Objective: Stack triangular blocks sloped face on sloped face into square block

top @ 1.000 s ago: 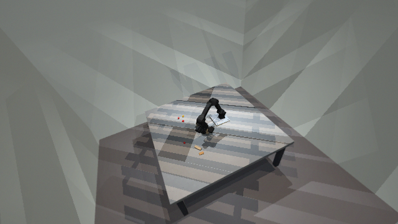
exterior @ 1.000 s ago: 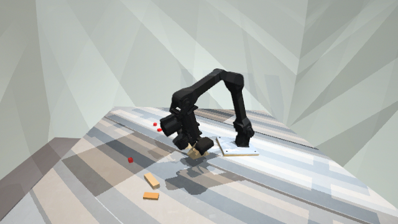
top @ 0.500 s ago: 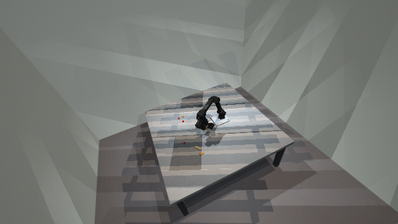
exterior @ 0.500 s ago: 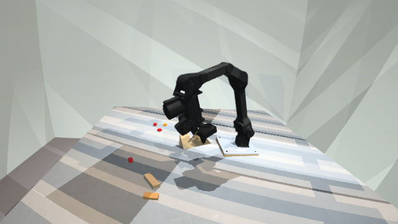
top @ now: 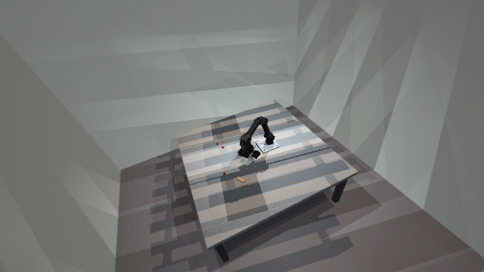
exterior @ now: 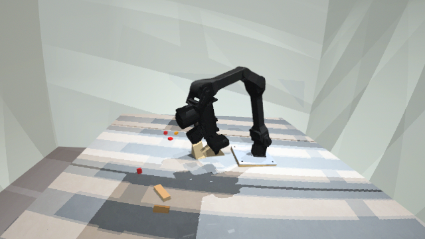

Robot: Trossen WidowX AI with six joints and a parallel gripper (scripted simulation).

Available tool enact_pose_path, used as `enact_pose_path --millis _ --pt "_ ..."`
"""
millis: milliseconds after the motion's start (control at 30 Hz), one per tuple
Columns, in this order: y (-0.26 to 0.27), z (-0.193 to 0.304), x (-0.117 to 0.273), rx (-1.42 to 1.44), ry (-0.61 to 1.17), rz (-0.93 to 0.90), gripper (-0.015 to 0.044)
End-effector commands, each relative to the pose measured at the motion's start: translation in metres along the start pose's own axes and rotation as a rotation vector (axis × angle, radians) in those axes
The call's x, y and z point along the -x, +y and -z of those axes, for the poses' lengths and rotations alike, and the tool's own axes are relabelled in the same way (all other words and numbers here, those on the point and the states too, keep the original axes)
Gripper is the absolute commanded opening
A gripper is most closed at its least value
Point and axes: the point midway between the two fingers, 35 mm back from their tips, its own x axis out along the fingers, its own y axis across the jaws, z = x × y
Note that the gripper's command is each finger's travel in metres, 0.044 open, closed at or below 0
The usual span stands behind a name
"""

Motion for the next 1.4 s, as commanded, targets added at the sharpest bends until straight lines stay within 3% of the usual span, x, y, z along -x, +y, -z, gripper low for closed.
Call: enact_pose_path --millis 0,733,1367 --pt "0.0001 0.0020 0.0018 -0.109 -0.029 0.025 0.0000" --pt "0.0038 0.0053 -0.0003 -0.797 -0.190 0.098 0.0000" --pt "0.0070 0.0078 0.0000 -1.386 -0.382 0.051 0.0000"
